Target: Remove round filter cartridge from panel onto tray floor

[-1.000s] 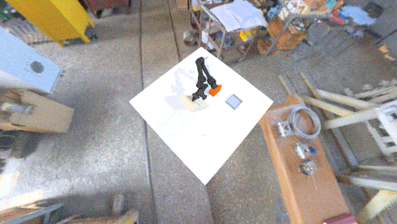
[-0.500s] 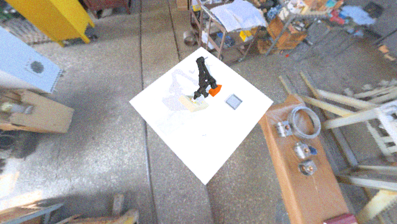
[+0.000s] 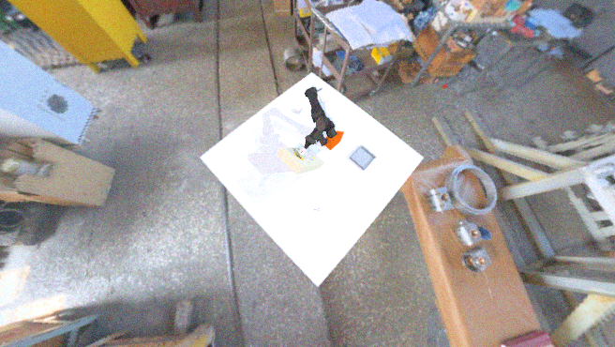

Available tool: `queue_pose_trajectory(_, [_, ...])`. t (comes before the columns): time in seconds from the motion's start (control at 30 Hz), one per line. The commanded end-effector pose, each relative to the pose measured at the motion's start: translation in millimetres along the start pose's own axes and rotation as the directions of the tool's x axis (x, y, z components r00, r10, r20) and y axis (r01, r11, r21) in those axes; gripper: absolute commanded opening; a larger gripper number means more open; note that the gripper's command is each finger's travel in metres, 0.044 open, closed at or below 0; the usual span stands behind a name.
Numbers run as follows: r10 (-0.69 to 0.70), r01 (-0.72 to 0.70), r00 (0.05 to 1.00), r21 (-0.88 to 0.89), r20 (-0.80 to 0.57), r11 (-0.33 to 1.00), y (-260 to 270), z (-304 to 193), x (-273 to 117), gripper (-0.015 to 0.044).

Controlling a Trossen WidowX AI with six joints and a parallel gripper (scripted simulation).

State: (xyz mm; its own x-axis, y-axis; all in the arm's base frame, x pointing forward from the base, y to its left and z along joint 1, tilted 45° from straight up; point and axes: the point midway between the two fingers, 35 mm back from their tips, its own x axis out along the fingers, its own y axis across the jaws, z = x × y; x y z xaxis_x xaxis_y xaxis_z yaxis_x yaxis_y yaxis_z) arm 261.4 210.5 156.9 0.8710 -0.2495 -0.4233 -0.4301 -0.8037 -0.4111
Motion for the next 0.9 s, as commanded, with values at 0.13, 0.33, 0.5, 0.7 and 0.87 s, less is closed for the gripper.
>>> queue_pose_trajectory(0.13, [-0.005,0.005,1.0,0.009,-0.005,1.0,19,3,1,0.0])
queue_pose_trajectory(0.33, [-0.005,0.005,1.0,0.009,-0.005,1.0,38,8,4,0.0])
queue_pose_trajectory(0.5, [-0.005,0.005,1.0,0.009,-0.005,1.0,54,11,6,0.0])
queue_pose_trajectory(0.7, [-0.004,0.004,1.0,0.008,-0.005,1.0,71,15,8,0.0])
queue_pose_trajectory(0.87, [0.002,-0.002,1.0,-0.005,0.0,1.0,67,15,8,0.011])
